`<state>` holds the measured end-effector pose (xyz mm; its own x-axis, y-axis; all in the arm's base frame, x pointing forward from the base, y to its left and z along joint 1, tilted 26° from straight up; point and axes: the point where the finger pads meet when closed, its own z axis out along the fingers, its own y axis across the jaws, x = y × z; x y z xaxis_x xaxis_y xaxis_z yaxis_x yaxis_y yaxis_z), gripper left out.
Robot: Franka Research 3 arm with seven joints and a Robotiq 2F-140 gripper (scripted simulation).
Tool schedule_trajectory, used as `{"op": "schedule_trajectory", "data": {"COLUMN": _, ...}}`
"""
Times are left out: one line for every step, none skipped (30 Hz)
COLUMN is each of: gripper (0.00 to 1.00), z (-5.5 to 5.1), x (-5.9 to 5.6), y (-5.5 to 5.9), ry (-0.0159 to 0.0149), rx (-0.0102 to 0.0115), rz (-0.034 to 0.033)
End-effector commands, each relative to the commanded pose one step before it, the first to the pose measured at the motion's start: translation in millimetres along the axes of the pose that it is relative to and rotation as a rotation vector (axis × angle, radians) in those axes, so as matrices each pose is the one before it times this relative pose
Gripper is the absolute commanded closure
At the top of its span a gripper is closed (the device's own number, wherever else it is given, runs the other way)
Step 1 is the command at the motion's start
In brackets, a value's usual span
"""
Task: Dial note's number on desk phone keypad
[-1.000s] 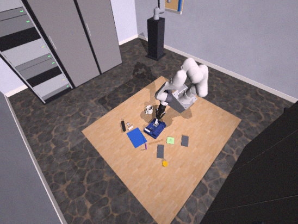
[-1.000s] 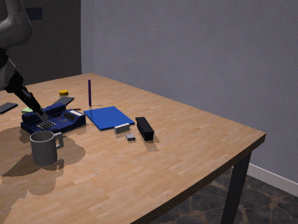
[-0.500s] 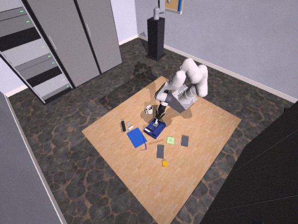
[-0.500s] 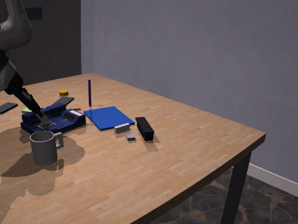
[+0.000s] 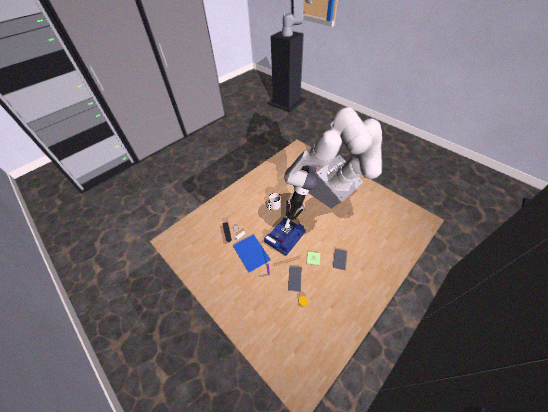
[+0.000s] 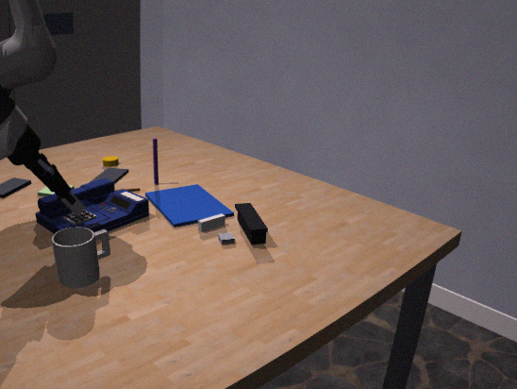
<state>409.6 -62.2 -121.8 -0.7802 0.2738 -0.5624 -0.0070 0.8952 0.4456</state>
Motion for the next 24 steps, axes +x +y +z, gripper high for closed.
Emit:
{"op": "schedule_trajectory", "data": {"gripper": 1.00, "z": 0.79, "x": -0.46, "y": -1.12, "ry": -0.00221, "rx": 0.00202, "rz": -0.00607}}
{"op": "schedule_trajectory", "data": {"gripper": 1.00, "z": 0.16, "x": 0.11, "y": 0.00, "ry": 0.00000, "rx": 0.00000, "rz": 0.00000}}
{"op": "schedule_trajectory", "data": {"gripper": 1.00, "z": 0.00, "x": 0.00, "y": 0.00, "ry": 0.00000, "rx": 0.00000, "rz": 0.00000}}
{"op": "schedule_trajectory", "data": {"gripper": 1.00, "z": 0.00, "x": 0.00, "y": 0.00, "ry": 0.00000, "rx": 0.00000, "rz": 0.00000}}
{"op": "schedule_trajectory", "data": {"gripper": 1.00, "z": 0.04, "x": 0.03, "y": 0.00, "ry": 0.00000, "rx": 0.00000, "rz": 0.00000}}
{"op": "schedule_trajectory", "data": {"gripper": 1.00, "z": 0.04, "x": 0.03, "y": 0.00, "ry": 0.00000, "rx": 0.00000, "rz": 0.00000}}
{"op": "schedule_trajectory", "data": {"gripper": 1.00, "z": 0.16, "x": 0.11, "y": 0.00, "ry": 0.00000, "rx": 0.00000, "rz": 0.00000}}
{"op": "schedule_trajectory", "data": {"gripper": 1.00, "z": 0.16, "x": 0.11, "y": 0.00, "ry": 0.00000, "rx": 0.00000, "rz": 0.00000}}
{"op": "schedule_trajectory", "data": {"gripper": 1.00, "z": 0.04, "x": 0.03, "y": 0.00, "ry": 0.00000, "rx": 0.00000, "rz": 0.00000}}
{"op": "schedule_trajectory", "data": {"gripper": 1.00, "z": 0.04, "x": 0.03, "y": 0.00, "ry": 0.00000, "rx": 0.00000, "rz": 0.00000}}
{"op": "schedule_trajectory", "data": {"gripper": 1.00, "z": 0.16, "x": 0.11, "y": 0.00, "ry": 0.00000, "rx": 0.00000, "rz": 0.00000}}
{"op": "schedule_trajectory", "data": {"gripper": 1.00, "z": 0.16, "x": 0.11, "y": 0.00, "ry": 0.00000, "rx": 0.00000, "rz": 0.00000}}
{"op": "schedule_trajectory", "data": {"gripper": 1.00, "z": 0.04, "x": 0.03, "y": 0.00, "ry": 0.00000, "rx": 0.00000, "rz": 0.00000}}
{"op": "schedule_trajectory", "data": {"gripper": 1.00, "z": 0.04, "x": 0.03, "y": 0.00, "ry": 0.00000, "rx": 0.00000, "rz": 0.00000}}
{"op": "schedule_trajectory", "data": {"gripper": 1.00, "z": 0.16, "x": 0.11, "y": 0.00, "ry": 0.00000, "rx": 0.00000, "rz": 0.00000}}
{"op": "schedule_trajectory", "data": {"gripper": 1.00, "z": 0.16, "x": 0.11, "y": 0.00, "ry": 0.00000, "rx": 0.00000, "rz": 0.00000}}
{"op": "schedule_trajectory", "data": {"gripper": 1.00, "z": 0.04, "x": 0.03, "y": 0.00, "ry": 0.00000, "rx": 0.00000, "rz": 0.00000}}
{"op": "schedule_trajectory", "data": {"gripper": 1.00, "z": 0.04, "x": 0.03, "y": 0.00, "ry": 0.00000, "rx": 0.00000, "rz": 0.00000}}
{"op": "schedule_trajectory", "data": {"gripper": 1.00, "z": 0.16, "x": 0.11, "y": 0.00, "ry": 0.00000, "rx": 0.00000, "rz": 0.00000}}
{"op": "schedule_trajectory", "data": {"gripper": 1.00, "z": 0.00, "x": 0.00, "y": 0.00, "ry": 0.00000, "rx": 0.00000, "rz": 0.00000}}
{"op": "schedule_trajectory", "data": {"gripper": 1.00, "z": 0.00, "x": 0.00, "y": 0.00, "ry": 0.00000, "rx": 0.00000, "rz": 0.00000}}
{"op": "schedule_trajectory", "data": {"gripper": 1.00, "z": 0.16, "x": 0.11, "y": 0.00, "ry": 0.00000, "rx": 0.00000, "rz": 0.00000}}
{"op": "schedule_trajectory", "data": {"gripper": 1.00, "z": 0.04, "x": 0.03, "y": 0.00, "ry": 0.00000, "rx": 0.00000, "rz": 0.00000}}
{"op": "schedule_trajectory", "data": {"gripper": 1.00, "z": 0.04, "x": 0.03, "y": 0.00, "ry": 0.00000, "rx": 0.00000, "rz": 0.00000}}
